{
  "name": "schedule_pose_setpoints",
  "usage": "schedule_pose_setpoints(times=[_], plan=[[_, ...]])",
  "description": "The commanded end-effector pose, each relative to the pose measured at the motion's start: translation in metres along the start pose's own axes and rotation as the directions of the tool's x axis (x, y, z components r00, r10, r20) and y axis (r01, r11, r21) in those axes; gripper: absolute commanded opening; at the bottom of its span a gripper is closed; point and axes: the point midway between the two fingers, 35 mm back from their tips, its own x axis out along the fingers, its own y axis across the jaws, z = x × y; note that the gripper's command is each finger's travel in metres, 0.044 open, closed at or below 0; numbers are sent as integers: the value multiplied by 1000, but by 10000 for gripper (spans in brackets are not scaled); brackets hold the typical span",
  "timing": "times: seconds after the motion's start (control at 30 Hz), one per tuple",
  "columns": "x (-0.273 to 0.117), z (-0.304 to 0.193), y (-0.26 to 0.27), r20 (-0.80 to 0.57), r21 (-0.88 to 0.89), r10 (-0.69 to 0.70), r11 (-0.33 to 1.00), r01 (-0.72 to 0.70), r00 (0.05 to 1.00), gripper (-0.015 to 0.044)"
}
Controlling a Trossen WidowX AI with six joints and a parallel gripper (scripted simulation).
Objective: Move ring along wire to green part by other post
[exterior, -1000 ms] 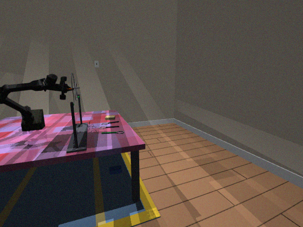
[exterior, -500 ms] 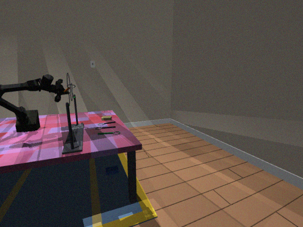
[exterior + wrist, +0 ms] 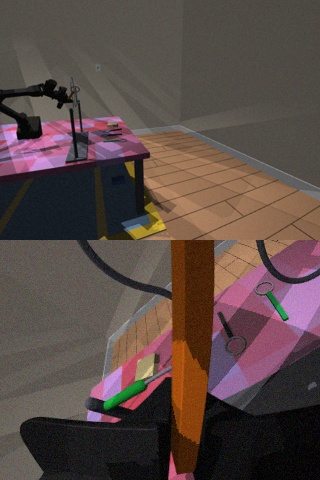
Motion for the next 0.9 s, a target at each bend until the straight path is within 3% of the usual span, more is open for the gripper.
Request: schedule_pose_setpoints(times=[0.0,0.43,0.87], plan=[[1,0,-5,11,-67,-37,997,37,999,-150],[1,5,-28,73,-319,-176,929,190,982,-150],[-2,15,-48,168,-537,-289,775,334,942,-150]])
